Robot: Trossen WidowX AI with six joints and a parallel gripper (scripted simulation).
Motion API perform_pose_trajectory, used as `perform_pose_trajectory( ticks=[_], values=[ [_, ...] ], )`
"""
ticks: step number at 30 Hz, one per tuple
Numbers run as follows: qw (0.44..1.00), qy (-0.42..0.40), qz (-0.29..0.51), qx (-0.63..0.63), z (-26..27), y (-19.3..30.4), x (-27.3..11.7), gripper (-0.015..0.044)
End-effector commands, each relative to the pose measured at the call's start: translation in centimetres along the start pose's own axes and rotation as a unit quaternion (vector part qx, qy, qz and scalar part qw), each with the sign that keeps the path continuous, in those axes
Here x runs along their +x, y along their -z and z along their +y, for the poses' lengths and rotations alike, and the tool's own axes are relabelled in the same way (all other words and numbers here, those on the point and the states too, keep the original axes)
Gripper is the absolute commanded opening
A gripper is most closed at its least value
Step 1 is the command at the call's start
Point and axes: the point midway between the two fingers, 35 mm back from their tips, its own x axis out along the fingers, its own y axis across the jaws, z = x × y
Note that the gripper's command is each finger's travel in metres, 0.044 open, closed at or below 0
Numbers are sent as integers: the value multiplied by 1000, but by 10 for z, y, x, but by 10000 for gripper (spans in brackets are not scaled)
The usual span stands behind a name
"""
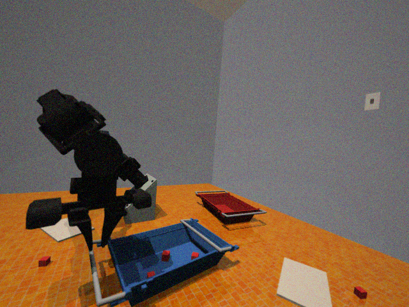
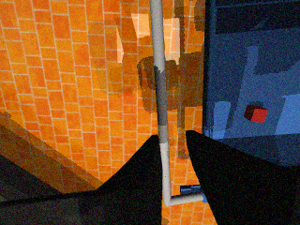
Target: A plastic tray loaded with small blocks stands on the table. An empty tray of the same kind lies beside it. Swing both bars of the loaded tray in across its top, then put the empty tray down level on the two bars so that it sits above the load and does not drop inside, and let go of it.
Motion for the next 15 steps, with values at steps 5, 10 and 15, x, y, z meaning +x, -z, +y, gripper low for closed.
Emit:
perform_pose_trajectory(
  ticks=[5, 10, 15],
  values=[
    [999, -3, 1, 36, 3, -4, 0, 82],
    [999, -3, 1, 36, 4, -3, 11, 82],
    [999, -4, 1, 36, 4, -2, 36, 82]
  ],
)
